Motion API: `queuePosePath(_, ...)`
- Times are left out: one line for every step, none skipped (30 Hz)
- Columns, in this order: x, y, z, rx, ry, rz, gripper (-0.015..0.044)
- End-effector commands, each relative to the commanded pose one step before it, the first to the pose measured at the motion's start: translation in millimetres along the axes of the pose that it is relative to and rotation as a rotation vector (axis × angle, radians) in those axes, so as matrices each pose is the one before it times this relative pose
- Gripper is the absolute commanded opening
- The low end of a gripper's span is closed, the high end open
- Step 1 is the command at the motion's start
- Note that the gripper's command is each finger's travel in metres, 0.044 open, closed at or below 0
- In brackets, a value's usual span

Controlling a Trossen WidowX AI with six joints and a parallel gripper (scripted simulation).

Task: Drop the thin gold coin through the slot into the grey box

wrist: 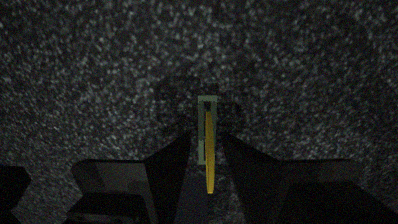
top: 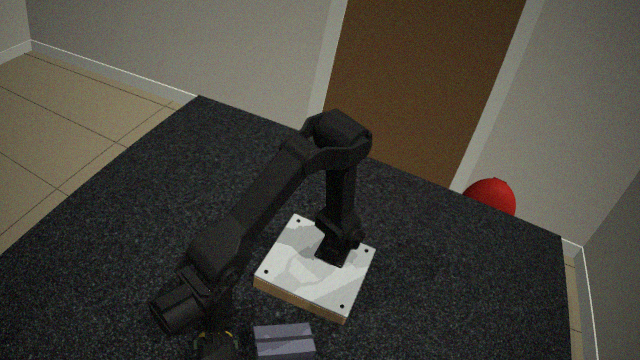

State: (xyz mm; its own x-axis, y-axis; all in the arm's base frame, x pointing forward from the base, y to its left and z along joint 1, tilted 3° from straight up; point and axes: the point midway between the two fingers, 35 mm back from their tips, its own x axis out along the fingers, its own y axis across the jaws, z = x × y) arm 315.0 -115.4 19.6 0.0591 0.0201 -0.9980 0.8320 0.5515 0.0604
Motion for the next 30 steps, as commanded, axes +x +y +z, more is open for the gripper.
queuePosePath(5.07,-1.08,-2.61,0.0040,0.01277,-0.00393,0.0108)
queuePosePath(0.00,0.00,0.00,0.0000,0.00000,0.00000,0.0082)
queuePosePath(0.00,0.00,0.00,0.0000,0.00000,0.00000,0.0056)
queuePosePath(0.00,0.00,0.00,0.0000,0.00000,0.00000,0.0029)
queuePosePath(0.00,0.00,0.00,0.0000,0.00000,0.00000,0.0003)
queuePosePath(0.00,0.00,0.00,0.0000,0.00000,0.00000,0.0000)
queuePosePath(0.00,0.00,0.00,0.0000,0.00000,0.00000,0.0000)
queuePosePath(0.00,0.00,0.00,0.0000,0.00000,0.00000,0.0000)
queuePosePath(0.00,0.00,0.00,0.0000,0.00000,0.00000,0.0000)
queuePosePath(0.00,0.00,0.00,0.0000,0.00000,0.00000,0.0000)
queuePosePath(0.00,0.00,0.00,0.0000,0.00000,0.00000,0.0000)
queuePosePath(0.00,0.00,0.00,0.0000,0.00000,0.00000,0.0000)
queuePosePath(0.00,0.00,0.00,0.0000,0.00000,0.00000,0.0000)
queuePosePath(0.00,0.00,0.00,0.0000,0.00000,0.00000,0.0000)
queuePosePath(0.00,0.00,0.00,0.0000,0.00000,0.00000,0.0000)
queuePosePath(-0.39,0.04,0.06,0.0000,-0.00001,0.00000,0.0000)
queuePosePath(-1.18,0.12,0.18,0.0000,-0.00002,0.00001,0.0000)
queuePosePath(-1.96,0.19,0.28,0.0000,-0.00004,0.00002,0.0000)
queuePosePath(-2.41,0.23,0.33,0.0000,-0.00005,0.00002,0.0000)
queuePosePath(-2.42,0.21,0.31,0.0000,-0.00005,0.00002,0.0000)
queuePosePath(-2.43,0.20,0.29,0.0000,-0.00004,0.00002,0.0000)
queuePosePath(-2.44,0.19,0.28,0.0000,-0.00004,0.00002,0.0000)
queuePosePath(-2.45,0.18,0.26,0.0000,-0.00004,0.00001,0.0000)
queuePosePath(-2.46,0.16,0.24,0.0000,-0.00004,0.00001,0.0000)
queuePosePath(-2.46,0.15,0.22,0.0000,-0.00004,0.00001,0.0000)
queuePosePath(-2.47,0.14,0.20,0.0000,-0.00003,0.00001,0.0000)
queuePosePath(-2.48,0.12,0.19,0.0000,-0.00003,0.00001,0.0000)
queuePosePath(-2.48,0.11,0.17,0.0000,-0.00003,0.00001,0.0000)
queuePosePath(-2.49,0.10,0.15,0.0000,-0.00003,0.00001,0.0000)
queuePosePath(-2.50,0.09,0.13,0.0000,-0.00003,0.00001,0.0000)
